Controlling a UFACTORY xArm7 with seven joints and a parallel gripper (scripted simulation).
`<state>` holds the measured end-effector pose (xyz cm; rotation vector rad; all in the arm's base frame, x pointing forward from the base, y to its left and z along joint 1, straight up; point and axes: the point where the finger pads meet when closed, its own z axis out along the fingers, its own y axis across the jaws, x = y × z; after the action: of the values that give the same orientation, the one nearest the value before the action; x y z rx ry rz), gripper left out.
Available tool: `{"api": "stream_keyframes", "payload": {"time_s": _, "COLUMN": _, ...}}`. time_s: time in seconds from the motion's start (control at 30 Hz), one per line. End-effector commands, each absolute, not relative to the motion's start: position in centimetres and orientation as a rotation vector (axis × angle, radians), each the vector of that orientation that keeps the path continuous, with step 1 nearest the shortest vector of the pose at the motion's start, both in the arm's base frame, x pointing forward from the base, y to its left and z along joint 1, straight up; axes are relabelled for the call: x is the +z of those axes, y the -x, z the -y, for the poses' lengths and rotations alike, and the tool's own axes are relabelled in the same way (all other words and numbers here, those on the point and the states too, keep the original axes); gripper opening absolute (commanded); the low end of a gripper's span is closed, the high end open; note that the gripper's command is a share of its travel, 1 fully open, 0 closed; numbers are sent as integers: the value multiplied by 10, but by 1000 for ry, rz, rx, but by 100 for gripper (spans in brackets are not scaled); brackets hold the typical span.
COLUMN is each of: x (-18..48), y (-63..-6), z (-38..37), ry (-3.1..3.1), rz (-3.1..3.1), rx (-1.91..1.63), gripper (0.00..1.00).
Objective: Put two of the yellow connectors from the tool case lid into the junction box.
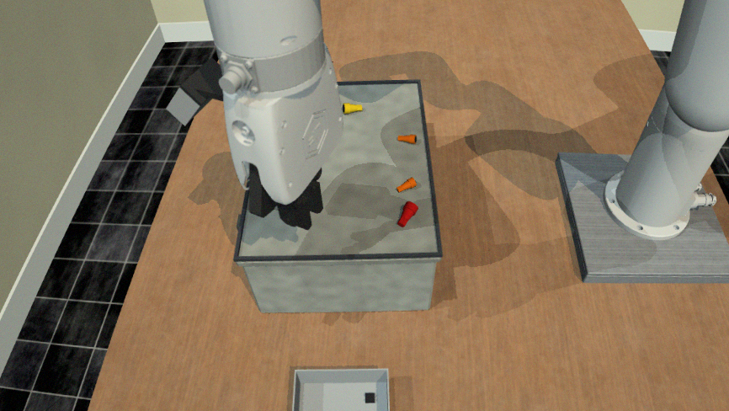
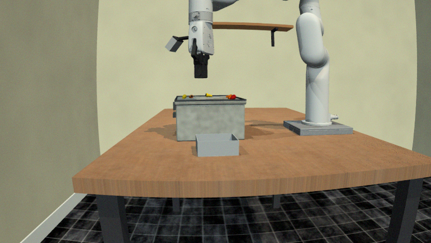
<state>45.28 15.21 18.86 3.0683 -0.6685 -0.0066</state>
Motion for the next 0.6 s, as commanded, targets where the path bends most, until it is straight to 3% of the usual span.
{"api": "stream_keyframes", "payload": {"time_s": 0.0, "x": 190, "y": -441, "z": -189, "ry": -3069, "rz": 667, "rx": 0, "gripper": 2}}
{"api": "stream_keyframes", "payload": {"time_s": 0.57, "x": 190, "y": -405, "z": -291, "ry": -3069, "rz": 667, "rx": 0, "gripper": 2}}
